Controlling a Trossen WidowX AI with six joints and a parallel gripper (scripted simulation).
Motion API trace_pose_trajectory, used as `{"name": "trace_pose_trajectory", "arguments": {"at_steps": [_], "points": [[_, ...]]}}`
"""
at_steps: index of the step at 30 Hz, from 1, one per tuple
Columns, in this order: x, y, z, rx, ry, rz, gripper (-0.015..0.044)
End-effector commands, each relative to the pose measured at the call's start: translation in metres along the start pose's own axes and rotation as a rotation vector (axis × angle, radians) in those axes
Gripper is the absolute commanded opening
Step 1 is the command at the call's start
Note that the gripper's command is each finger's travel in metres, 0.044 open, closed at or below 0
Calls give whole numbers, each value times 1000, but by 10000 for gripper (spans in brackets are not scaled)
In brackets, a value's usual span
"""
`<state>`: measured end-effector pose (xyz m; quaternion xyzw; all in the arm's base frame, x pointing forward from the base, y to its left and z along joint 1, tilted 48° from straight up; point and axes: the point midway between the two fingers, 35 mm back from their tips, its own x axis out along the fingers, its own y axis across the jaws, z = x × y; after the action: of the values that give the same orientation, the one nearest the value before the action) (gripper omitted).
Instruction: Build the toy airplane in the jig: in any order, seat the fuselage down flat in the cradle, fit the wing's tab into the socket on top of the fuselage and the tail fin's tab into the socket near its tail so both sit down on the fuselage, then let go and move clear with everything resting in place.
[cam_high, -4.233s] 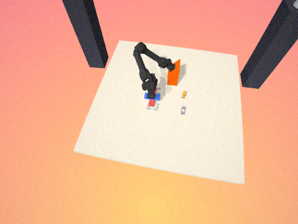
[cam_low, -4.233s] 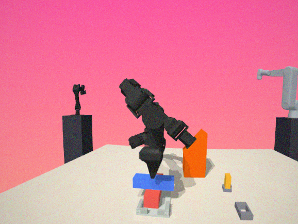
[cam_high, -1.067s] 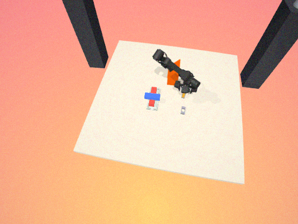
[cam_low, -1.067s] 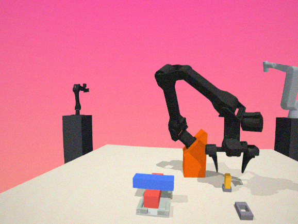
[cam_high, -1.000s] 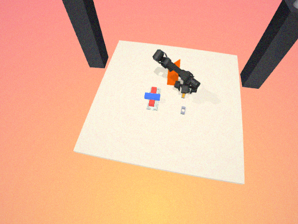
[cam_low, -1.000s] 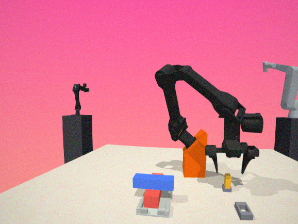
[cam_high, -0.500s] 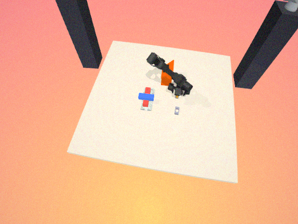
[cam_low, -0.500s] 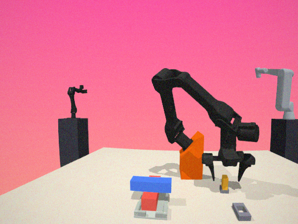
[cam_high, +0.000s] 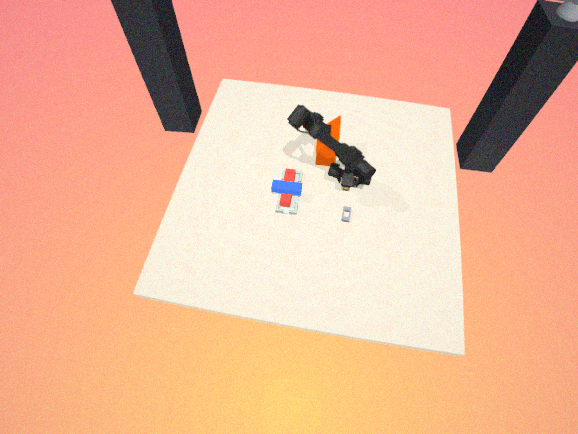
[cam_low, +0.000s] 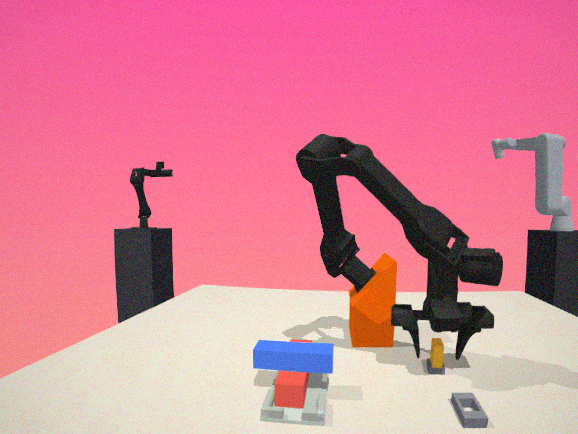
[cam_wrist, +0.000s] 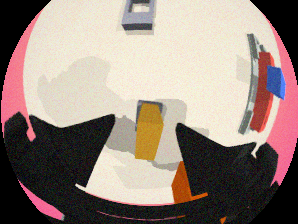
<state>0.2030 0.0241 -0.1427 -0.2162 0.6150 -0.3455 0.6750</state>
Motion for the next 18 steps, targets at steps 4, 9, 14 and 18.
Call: {"name": "trace_pose_trajectory", "arguments": {"at_steps": [4,9,14,18], "points": [[2,-2,-2,-9,-1,-9,177],[2,-2,-2,-9,-1,-9,46],[2,-2,-2,-9,-1,-9,13],[2,-2,-2,-10,-1,-9,0]]}}
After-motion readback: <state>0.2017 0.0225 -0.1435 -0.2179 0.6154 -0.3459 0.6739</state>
